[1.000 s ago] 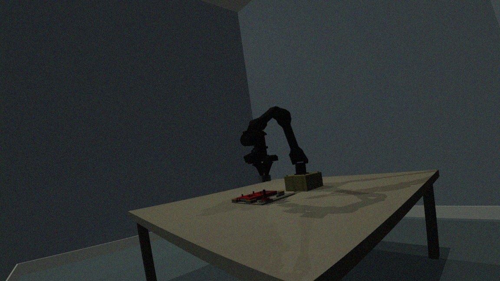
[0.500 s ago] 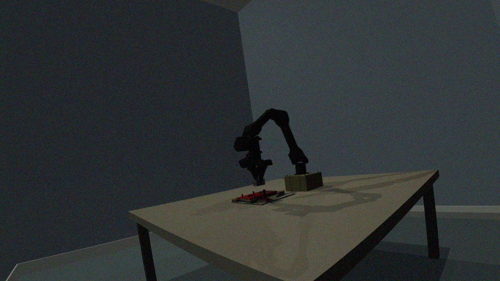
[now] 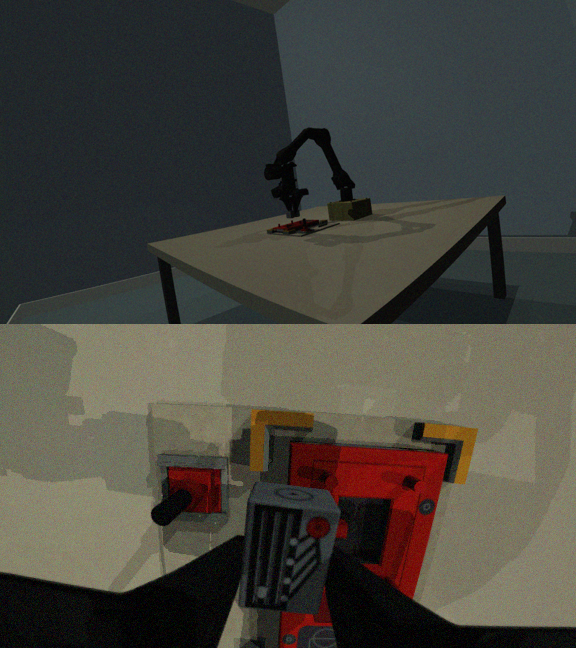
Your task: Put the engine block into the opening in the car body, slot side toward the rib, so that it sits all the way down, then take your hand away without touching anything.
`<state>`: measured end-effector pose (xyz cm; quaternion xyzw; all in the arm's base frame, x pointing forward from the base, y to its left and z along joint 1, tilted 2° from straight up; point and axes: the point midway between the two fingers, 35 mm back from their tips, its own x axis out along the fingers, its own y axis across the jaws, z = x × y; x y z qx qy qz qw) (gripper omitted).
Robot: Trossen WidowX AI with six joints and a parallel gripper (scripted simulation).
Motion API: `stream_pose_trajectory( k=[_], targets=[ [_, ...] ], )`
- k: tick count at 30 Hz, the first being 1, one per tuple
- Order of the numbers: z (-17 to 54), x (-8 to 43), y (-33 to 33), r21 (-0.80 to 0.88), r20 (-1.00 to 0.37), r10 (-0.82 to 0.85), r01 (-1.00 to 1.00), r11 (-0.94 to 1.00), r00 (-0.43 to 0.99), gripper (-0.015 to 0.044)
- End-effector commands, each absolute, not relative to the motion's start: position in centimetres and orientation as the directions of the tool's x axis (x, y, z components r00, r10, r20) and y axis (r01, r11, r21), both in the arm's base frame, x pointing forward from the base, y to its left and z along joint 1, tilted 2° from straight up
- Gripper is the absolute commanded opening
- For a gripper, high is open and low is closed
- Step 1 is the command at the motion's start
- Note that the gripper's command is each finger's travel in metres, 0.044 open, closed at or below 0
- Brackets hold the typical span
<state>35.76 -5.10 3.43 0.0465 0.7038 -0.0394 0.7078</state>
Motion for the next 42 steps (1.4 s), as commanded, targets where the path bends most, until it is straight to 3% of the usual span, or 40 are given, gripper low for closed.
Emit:
stream_pose_trajectory(
  k=[1,18,24,42],
  targets=[
    [2.9,35.3,-6.4,0.005,-1.000,0.005,0.103,0.995,0.004,0.0000],
    [1.1,33.5,-10.6,0.002,-1.000,0.002,0.040,0.999,0.002,0.0000],
    [1.2,33.5,-10.6,0.002,-1.000,0.002,0.027,1.000,0.002,0.0157],
    [1.1,33.5,-10.6,0.002,-1.000,0.002,0.041,0.999,0.002,0.0160]
  ],
)
